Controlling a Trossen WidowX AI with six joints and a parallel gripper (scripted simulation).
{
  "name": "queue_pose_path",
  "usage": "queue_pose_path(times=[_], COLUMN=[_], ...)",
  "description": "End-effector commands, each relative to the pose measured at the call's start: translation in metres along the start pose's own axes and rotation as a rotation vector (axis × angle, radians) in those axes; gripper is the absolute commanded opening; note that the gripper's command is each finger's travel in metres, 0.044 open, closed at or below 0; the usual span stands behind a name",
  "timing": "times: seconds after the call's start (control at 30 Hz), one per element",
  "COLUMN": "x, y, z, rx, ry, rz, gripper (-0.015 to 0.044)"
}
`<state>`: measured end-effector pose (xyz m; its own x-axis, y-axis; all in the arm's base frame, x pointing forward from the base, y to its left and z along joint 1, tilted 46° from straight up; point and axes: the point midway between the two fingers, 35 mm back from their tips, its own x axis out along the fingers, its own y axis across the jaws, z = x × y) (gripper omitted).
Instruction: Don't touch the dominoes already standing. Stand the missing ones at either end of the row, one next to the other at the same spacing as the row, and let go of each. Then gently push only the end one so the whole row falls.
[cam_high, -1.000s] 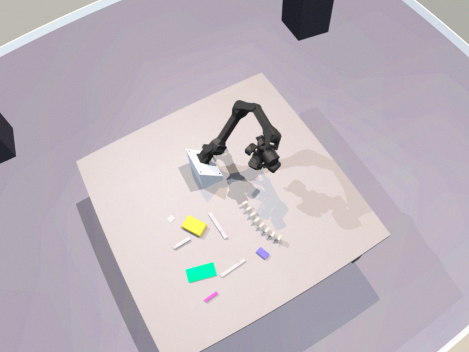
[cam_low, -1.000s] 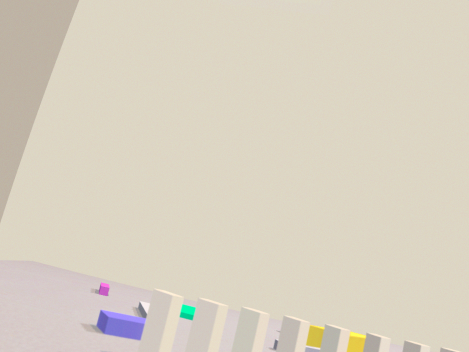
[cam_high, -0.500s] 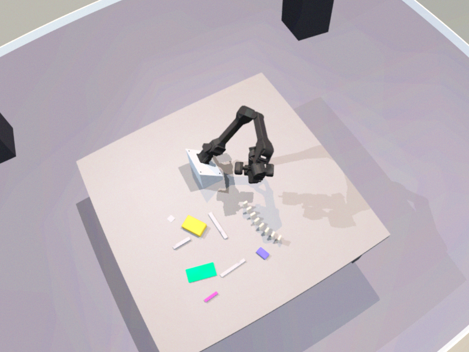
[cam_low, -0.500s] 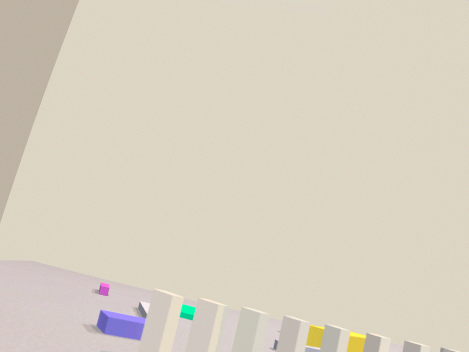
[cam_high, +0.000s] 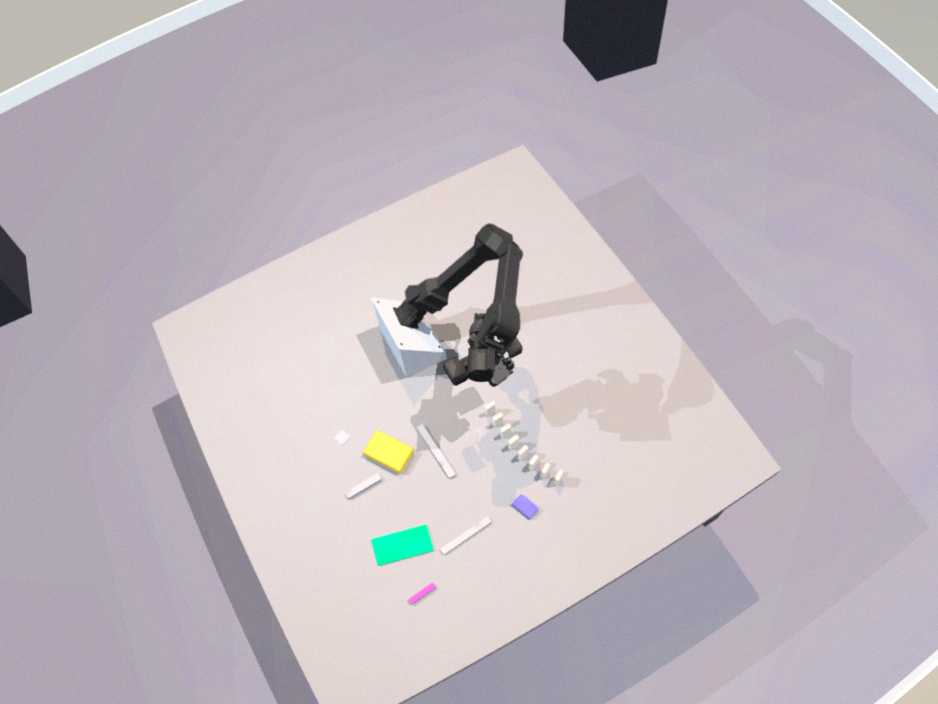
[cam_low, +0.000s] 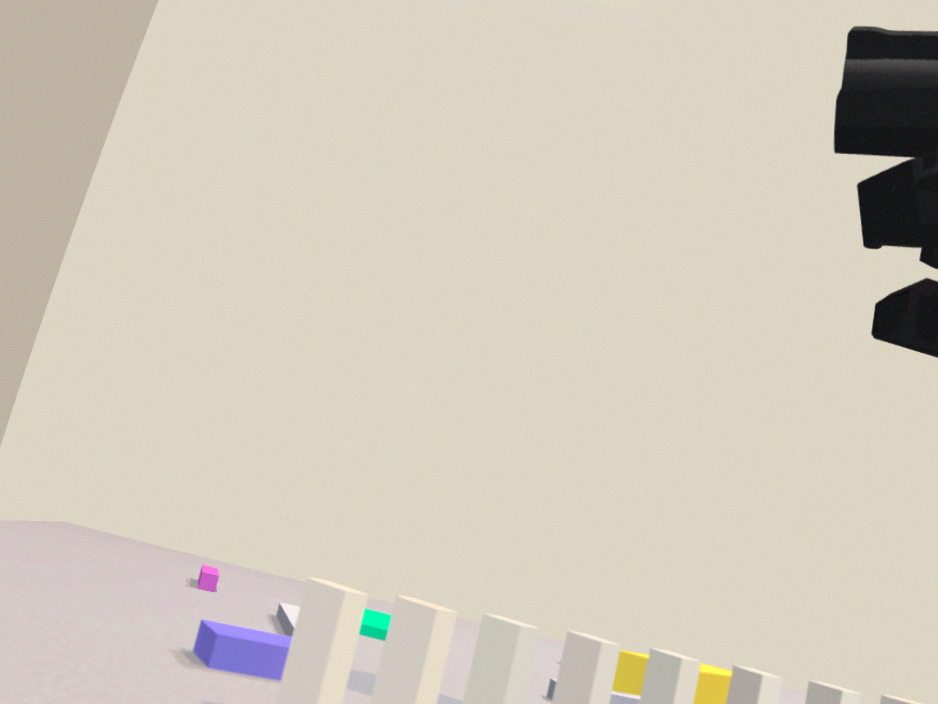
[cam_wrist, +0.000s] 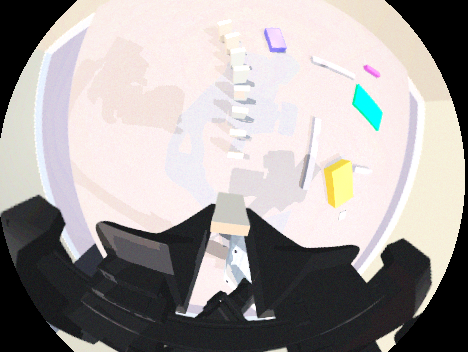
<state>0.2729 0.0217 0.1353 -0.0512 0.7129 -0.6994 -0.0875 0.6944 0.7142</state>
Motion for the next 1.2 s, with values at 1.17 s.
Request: queue_pose_path(times=[1.17], x=[0.134], y=[-0.005], z=[-0.002], rx=[-0.052], ry=[0.008], rz=[0.009], gripper=[0.0107])
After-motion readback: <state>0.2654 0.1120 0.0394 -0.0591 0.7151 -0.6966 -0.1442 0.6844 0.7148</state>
